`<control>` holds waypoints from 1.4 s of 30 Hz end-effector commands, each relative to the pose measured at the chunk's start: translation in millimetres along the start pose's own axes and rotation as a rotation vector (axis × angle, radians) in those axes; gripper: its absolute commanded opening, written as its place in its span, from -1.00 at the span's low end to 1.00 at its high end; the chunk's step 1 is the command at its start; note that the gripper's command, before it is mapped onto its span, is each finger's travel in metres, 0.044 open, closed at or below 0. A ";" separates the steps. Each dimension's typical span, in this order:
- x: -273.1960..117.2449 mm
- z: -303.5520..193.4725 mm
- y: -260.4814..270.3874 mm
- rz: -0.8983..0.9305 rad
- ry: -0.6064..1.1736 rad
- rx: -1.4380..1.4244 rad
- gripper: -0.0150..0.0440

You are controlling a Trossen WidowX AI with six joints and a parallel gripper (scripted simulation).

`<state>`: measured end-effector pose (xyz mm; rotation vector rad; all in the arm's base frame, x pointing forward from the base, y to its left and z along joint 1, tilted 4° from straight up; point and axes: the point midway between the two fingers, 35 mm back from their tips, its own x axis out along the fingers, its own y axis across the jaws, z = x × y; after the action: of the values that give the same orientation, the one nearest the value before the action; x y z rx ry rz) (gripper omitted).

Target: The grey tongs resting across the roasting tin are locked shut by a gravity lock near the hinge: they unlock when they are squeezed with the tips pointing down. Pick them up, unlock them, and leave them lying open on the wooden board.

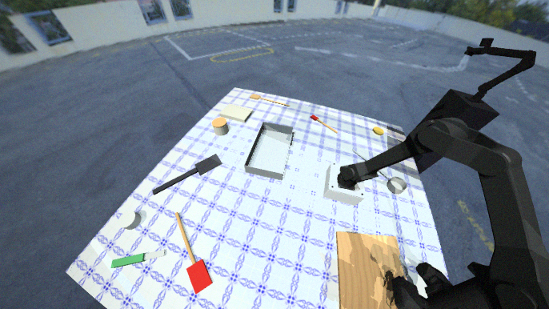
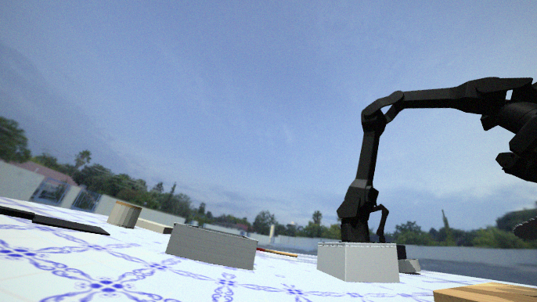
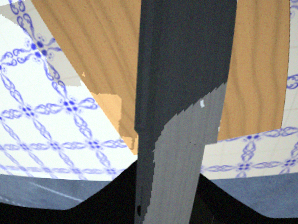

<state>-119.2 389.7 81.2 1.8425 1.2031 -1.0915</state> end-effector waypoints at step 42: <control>22.6 16.5 9.3 -0.039 -0.433 0.105 -1.00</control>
<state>-109.7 379.9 57.7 1.5476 0.9416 -1.5012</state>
